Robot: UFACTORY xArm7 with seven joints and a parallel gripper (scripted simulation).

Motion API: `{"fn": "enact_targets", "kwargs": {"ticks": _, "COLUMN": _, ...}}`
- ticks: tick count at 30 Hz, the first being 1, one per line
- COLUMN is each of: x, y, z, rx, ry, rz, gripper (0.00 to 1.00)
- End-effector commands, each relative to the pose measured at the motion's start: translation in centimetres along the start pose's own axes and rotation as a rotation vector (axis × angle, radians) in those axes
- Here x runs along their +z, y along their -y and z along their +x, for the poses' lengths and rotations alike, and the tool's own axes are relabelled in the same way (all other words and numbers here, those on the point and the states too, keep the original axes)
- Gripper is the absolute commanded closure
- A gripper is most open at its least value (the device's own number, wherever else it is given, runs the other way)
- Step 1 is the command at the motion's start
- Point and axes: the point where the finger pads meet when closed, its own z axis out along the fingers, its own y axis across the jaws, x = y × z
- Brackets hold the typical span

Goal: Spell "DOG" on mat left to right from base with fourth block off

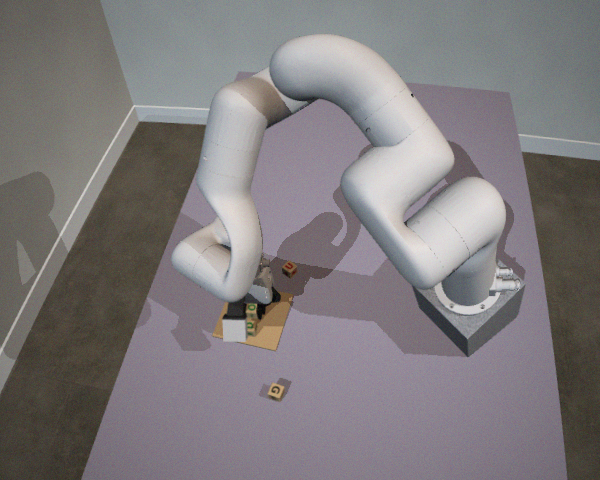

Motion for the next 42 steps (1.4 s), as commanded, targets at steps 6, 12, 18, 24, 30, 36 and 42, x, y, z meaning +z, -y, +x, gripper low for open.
{"fn": "enact_targets", "kwargs": {"ticks": 6, "x": -0.07, "y": -0.11, "z": -0.01, "rx": 0.0, "ry": 0.001, "rz": -0.002, "gripper": 0.79}}
{"fn": "enact_targets", "kwargs": {"ticks": 12, "x": -0.07, "y": -0.11, "z": -0.01, "rx": 0.0, "ry": 0.001, "rz": -0.002, "gripper": 0.79}}
{"fn": "enact_targets", "kwargs": {"ticks": 18, "x": -0.07, "y": -0.11, "z": -0.01, "rx": 0.0, "ry": 0.001, "rz": -0.002, "gripper": 0.79}}
{"fn": "enact_targets", "kwargs": {"ticks": 24, "x": 0.0, "y": -0.11, "z": -0.01, "rx": 0.0, "ry": 0.001, "rz": -0.002, "gripper": 0.79}}
{"fn": "enact_targets", "kwargs": {"ticks": 30, "x": 0.21, "y": -0.11, "z": -0.01, "rx": 0.0, "ry": 0.001, "rz": -0.002, "gripper": 0.79}}
{"fn": "enact_targets", "kwargs": {"ticks": 36, "x": 0.35, "y": -0.11, "z": -0.01, "rx": 0.0, "ry": 0.001, "rz": -0.002, "gripper": 0.79}}
{"fn": "enact_targets", "kwargs": {"ticks": 42, "x": 0.42, "y": -0.11, "z": -0.01, "rx": 0.0, "ry": 0.001, "rz": -0.002, "gripper": 0.79}}
